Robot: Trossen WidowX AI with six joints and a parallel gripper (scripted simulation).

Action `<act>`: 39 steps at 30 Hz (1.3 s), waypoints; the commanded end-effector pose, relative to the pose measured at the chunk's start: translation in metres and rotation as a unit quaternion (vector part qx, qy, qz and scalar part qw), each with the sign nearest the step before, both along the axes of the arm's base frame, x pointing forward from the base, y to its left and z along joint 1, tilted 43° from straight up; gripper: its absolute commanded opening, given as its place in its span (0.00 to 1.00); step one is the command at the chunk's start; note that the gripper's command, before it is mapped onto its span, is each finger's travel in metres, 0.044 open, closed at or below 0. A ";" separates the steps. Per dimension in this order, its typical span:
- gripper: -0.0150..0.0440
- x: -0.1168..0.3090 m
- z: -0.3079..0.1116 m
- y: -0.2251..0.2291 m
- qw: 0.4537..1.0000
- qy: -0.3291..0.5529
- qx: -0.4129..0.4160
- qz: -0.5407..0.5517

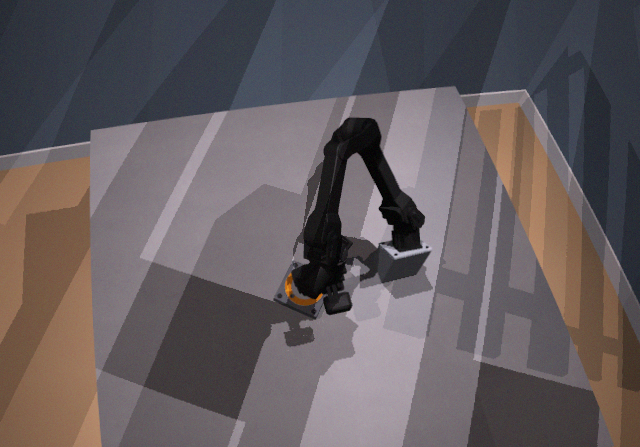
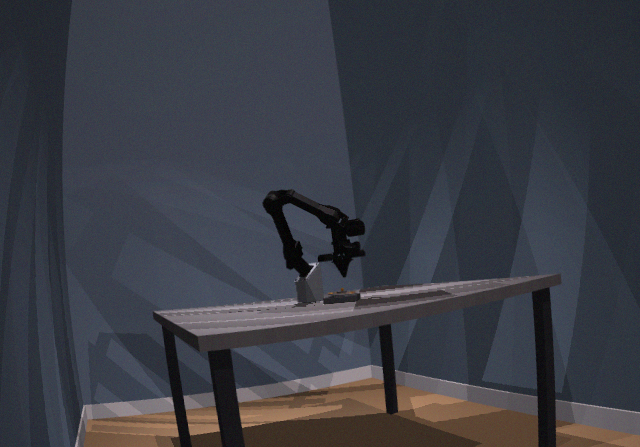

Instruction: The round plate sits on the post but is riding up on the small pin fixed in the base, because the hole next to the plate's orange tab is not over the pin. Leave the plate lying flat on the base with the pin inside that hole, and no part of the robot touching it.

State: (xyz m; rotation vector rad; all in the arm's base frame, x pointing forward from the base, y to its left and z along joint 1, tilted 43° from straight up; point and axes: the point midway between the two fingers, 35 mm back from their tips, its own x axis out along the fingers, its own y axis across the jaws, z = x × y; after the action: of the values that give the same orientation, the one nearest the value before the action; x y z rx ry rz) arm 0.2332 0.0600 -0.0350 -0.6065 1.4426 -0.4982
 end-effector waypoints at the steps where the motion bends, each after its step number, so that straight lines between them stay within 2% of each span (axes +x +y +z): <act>1: 0.25 0.007 0.001 -0.002 1.000 -0.011 -0.013 -0.006; 6: 0.25 0.012 -0.004 -0.002 1.000 -0.011 -0.013 -0.006; 15: 0.25 0.014 -0.036 -0.032 1.000 -0.012 -0.014 -0.006; 39: 0.25 0.000 -0.024 -0.050 1.000 -0.011 -0.015 -0.006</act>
State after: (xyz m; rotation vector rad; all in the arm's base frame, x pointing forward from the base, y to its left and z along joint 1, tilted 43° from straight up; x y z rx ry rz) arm 0.2357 0.0149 -0.0616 -0.6092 1.4206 -0.5317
